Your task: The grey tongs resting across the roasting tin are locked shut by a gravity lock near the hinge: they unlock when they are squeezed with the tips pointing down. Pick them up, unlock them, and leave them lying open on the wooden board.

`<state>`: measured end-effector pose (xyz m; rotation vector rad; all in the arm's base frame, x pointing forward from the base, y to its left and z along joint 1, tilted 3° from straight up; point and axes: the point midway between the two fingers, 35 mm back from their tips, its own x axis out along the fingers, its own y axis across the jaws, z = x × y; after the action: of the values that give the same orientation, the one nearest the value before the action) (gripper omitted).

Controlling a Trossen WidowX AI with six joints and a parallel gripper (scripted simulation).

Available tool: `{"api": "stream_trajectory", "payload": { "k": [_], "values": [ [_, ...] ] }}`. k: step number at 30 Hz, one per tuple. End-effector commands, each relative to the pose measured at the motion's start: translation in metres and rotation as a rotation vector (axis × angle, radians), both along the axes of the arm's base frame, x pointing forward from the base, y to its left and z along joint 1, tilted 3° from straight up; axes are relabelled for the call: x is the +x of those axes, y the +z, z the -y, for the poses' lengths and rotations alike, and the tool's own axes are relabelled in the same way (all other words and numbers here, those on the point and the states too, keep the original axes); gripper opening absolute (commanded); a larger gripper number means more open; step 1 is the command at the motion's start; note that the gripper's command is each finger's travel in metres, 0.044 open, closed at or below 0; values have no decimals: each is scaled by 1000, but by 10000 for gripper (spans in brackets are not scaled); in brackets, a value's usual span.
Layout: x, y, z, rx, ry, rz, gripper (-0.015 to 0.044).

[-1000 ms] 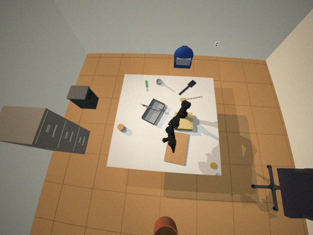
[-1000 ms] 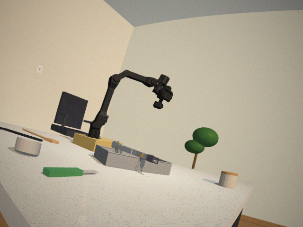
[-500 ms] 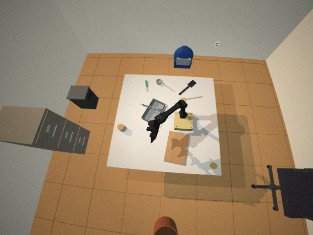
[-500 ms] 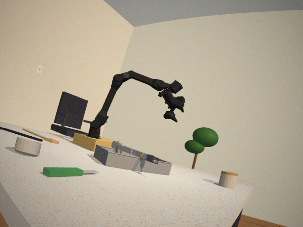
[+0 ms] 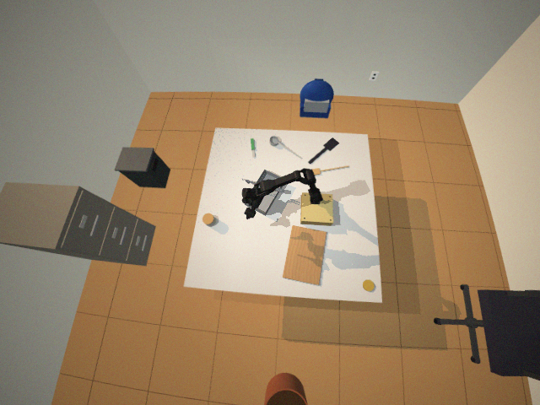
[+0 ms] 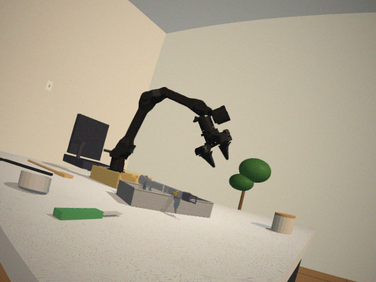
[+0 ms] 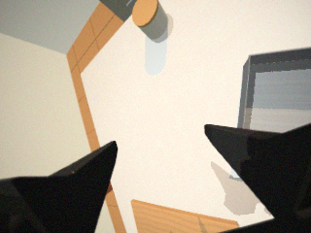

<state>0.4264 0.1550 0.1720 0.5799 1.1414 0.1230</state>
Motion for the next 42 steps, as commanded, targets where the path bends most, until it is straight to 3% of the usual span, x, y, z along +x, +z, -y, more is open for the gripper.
{"api": "stream_trajectory", "payload": {
  "k": [1,7,15,42],
  "values": [
    [3,-30,56,-132,-21,-60,440],
    [-11,-65,156,-329,-27,-192,440],
    [-62,-98,262,-481,30,-422,440],
    [-64,-116,261,-483,33,-427,440]
  ]
}}
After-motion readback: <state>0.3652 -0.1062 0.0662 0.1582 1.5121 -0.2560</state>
